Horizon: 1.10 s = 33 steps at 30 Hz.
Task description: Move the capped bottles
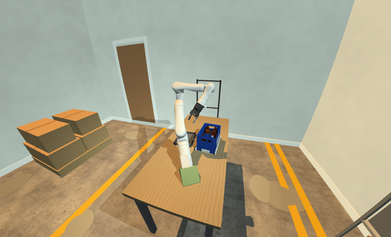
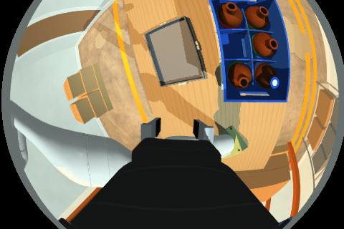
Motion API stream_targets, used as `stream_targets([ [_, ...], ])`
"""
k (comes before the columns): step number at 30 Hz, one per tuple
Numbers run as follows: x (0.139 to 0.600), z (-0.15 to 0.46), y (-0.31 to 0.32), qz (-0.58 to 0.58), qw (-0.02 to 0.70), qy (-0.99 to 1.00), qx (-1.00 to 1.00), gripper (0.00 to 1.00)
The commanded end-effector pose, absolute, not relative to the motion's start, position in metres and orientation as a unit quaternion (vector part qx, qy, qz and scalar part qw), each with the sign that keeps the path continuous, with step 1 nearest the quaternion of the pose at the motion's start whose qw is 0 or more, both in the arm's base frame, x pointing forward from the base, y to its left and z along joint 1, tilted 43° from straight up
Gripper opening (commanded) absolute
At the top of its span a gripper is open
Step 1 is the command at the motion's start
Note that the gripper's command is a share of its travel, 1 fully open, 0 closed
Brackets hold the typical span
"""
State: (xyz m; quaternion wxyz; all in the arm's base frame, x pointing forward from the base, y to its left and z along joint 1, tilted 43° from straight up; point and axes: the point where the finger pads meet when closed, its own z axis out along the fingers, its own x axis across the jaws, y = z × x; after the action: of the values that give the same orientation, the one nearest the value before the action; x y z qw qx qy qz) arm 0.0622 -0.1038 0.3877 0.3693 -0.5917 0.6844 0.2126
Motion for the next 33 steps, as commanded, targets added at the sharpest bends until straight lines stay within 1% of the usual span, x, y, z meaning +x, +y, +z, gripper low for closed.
stream_targets([
  [1, 0.068, 0.385, -0.108, 0.207, 0.367, 0.677, -0.603, 1.00],
  [33, 0.138, 0.360, -0.160, 0.096, 0.349, 0.598, -0.715, 1.00],
])
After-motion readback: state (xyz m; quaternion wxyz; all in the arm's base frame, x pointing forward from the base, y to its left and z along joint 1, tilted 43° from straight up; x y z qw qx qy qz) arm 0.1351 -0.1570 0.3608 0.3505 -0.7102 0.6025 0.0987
